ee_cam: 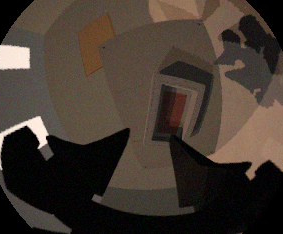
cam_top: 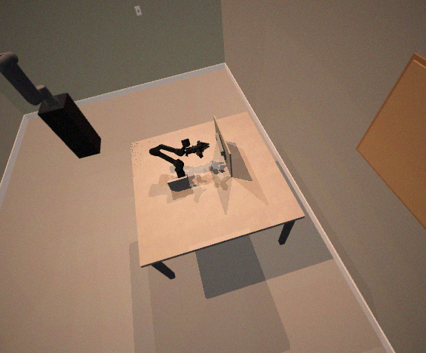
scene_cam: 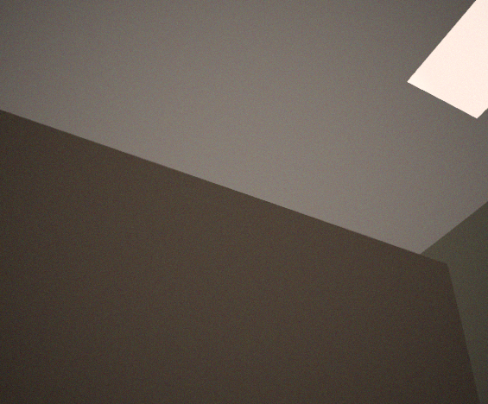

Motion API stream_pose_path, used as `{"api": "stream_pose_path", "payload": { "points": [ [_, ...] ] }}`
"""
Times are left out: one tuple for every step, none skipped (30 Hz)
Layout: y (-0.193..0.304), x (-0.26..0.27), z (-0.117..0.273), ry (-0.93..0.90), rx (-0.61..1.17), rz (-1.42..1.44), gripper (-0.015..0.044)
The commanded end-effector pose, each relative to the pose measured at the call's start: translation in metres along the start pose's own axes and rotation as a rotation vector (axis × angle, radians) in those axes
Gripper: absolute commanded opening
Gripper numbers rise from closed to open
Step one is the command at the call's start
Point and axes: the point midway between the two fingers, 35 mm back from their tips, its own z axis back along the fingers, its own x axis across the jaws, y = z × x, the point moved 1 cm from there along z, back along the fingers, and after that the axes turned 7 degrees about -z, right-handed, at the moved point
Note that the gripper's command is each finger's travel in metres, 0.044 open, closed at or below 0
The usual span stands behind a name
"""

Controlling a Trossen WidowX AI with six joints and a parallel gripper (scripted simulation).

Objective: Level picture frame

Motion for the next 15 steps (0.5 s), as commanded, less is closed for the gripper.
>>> {"api": "stream_pose_path", "payload": {
  "points": [
    [0.002,0.001,-0.025,-0.004,0.005,-0.003,0.0260],
    [0.002,0.001,-0.031,-0.004,0.005,-0.003,0.0260],
    [0.001,0.000,-0.038,-0.004,0.005,-0.003,0.0260],
    [0.000,-0.001,-0.044,-0.004,0.006,-0.003,0.0260],
    [-0.002,-0.002,-0.049,-0.005,0.006,-0.003,0.0260],
    [-0.002,-0.002,-0.052,-0.005,0.006,-0.003,0.0260],
    [-0.003,-0.002,-0.053,-0.005,0.006,-0.003,0.0260],
    [-0.003,-0.002,-0.053,-0.005,0.006,-0.003,0.0260],
    [-0.003,-0.002,-0.053,-0.005,0.006,-0.003,0.0260],
    [-0.003,-0.002,-0.053,-0.005,0.006,-0.003,0.0260],
    [-0.003,-0.002,-0.053,-0.005,0.006,-0.003,0.0260],
    [-0.003,-0.002,-0.053,-0.005,0.006,-0.003,0.0260],
    [-0.003,-0.002,-0.053,-0.005,0.006,-0.003,0.0260],
    [-0.003,-0.002,-0.053,-0.005,0.006,-0.003,0.0260],
    [-0.003,-0.002,-0.053,-0.005,0.006,-0.003,0.0260]
  ]
}}
